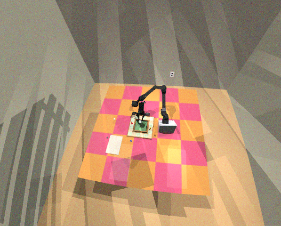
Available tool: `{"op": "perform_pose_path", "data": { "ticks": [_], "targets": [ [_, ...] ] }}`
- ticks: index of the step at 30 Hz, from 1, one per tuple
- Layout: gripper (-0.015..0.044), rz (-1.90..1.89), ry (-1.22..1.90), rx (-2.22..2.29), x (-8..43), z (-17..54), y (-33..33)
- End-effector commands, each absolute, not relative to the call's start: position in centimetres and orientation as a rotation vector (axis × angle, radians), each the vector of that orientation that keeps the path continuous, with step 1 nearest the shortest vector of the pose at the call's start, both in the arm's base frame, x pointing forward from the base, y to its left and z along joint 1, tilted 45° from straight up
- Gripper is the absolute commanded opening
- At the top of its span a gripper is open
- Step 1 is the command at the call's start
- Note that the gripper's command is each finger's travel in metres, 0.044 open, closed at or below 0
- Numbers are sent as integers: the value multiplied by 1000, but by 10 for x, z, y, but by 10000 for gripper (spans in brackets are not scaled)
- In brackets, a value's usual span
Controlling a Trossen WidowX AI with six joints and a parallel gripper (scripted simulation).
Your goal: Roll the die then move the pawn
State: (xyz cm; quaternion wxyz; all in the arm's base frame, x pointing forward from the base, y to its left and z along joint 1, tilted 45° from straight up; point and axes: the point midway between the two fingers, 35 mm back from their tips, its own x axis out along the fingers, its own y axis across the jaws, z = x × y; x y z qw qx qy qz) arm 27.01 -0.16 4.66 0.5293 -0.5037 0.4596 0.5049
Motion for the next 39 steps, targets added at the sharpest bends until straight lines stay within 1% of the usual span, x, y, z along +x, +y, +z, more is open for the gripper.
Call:
{"op": "perform_pose_path", "data": {
  "ticks": [1,3,12,16,20,22,24,28,31,35,36,37,39],
  "targets": [
    [0,1206,1098,-1203,270,46,-2],
    [0,1206,1098,-1203,270,46,-2],
    [236,1206,1097,-1202,270,48,0],
    [341,1206,1092,-1196,268,73,25],
    [440,1206,1091,-1196,268,75,27],
    [440,1186,1168,-1221,267,67,25],
    [440,1108,1361,-1314,265,49,19],
    [440,820,1649,-1623,268,27,10],
    [440,677,1692,-1768,272,24,11],
    [440,677,1692,-1768,272,24,11],
    [440,772,1678,-1693,267,22,12],
    [440,772,1678,-1693,267,22,12],
    [387,703,1685,-1647,272,23,11]
  ]
}}
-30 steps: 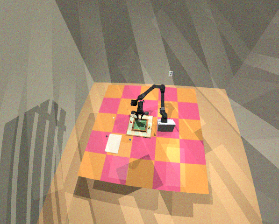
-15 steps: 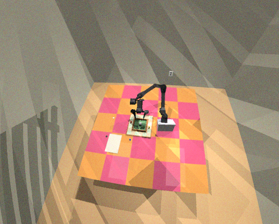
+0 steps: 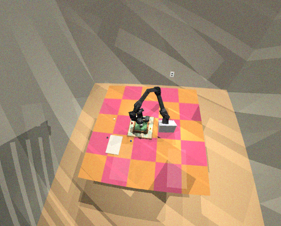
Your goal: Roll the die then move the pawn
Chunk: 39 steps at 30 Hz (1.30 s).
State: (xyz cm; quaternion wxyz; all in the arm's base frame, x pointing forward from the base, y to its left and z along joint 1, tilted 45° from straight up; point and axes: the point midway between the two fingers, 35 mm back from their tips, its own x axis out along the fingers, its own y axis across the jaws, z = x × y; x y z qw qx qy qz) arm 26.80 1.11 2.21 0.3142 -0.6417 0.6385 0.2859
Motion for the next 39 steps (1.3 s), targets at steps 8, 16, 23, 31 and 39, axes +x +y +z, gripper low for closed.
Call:
{"op": "perform_pose_path", "data": {
  "ticks": [8,16,23,31,39],
  "targets": [
    [200,-81,1631,-1046,329,27,-6],
    [200,-728,1337,-433,379,30,-23],
    [200,-774,1305,-381,384,32,-27],
    [200,-774,1304,-381,385,31,-26],
    [200,-774,1304,-382,387,25,-31]
  ]
}}
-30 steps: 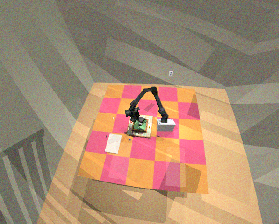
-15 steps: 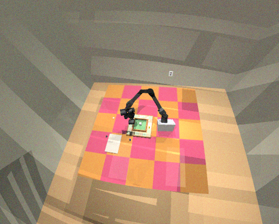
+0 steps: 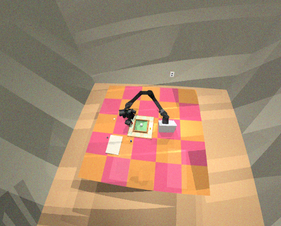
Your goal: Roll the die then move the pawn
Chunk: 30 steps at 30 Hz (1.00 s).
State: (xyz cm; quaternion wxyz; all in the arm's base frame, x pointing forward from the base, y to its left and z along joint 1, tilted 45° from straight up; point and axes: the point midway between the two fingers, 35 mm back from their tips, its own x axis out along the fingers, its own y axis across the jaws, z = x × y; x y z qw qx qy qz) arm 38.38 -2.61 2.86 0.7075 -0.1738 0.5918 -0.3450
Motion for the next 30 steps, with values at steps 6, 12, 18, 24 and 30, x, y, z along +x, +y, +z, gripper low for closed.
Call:
{"op": "perform_pose_path", "data": {
  "ticks": [6,12,18,24,30],
  "targets": [
    [200,-774,1304,-382,387,18,-38],
    [200,-775,1304,-382,388,11,-45],
    [200,-775,1304,-382,389,4,-52],
    [200,-775,1304,-383,389,-3,-59],
    [200,-776,1303,-383,390,-9,-65]
  ]
}}
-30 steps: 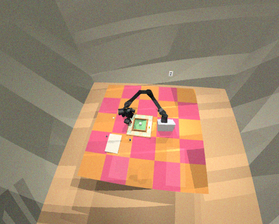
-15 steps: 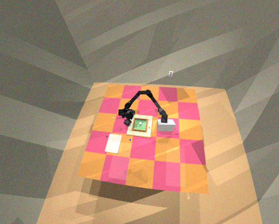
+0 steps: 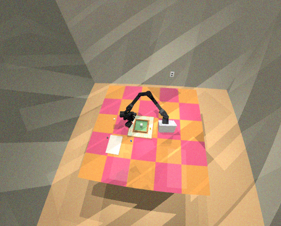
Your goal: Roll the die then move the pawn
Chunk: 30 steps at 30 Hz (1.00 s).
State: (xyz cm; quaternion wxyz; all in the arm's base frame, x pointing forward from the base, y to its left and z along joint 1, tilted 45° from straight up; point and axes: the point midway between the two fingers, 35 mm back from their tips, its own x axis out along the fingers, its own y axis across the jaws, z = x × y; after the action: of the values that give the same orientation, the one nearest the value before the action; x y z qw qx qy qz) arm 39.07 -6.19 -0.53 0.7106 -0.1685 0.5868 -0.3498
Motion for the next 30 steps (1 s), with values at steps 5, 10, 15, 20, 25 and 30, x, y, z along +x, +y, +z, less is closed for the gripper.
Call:
{"op": "perform_pose_path", "data": {
  "ticks": [5,10,15,20,25,30],
  "targets": [
    [95,-776,1303,-383,390,-9,-65],
    [42,-776,1303,-383,390,-9,-65],
    [9,-776,1303,-383,390,-9,-65],
    [0,-775,1304,-383,390,-6,-62],
    [0,-770,1305,-378,393,17,-37],
    [0,-769,1307,-377,391,42,-13]
  ]
}}
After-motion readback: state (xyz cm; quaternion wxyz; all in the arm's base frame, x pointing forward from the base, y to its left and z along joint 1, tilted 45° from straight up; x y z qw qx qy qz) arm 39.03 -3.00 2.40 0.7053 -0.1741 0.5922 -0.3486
